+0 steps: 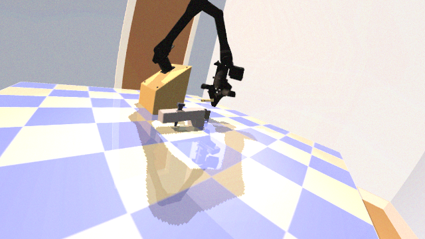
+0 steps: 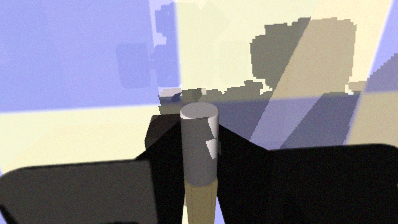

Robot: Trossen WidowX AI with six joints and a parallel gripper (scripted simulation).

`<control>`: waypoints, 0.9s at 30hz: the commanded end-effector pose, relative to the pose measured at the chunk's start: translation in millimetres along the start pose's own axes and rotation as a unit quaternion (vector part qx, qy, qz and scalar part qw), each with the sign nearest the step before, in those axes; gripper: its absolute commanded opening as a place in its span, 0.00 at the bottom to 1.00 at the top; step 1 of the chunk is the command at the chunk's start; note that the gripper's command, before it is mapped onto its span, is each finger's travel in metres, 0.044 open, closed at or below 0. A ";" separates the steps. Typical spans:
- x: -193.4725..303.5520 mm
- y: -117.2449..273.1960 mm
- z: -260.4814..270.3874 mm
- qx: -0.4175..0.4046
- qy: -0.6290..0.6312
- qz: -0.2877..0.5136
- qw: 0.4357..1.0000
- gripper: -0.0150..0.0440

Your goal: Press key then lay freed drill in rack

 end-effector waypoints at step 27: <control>8.0 -31.5 13.4 -0.003 0.000 0.003 1.000 0.25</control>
Point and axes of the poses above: the point midway between the two fingers, 35 mm back from their tips, its own y axis back along the fingers, its own z axis across the jaws, x = y × z, the point moved 9 cm from there along y, back along the fingers, and after that the axes turned 12 degrees about -y, right-handed, at the moved point
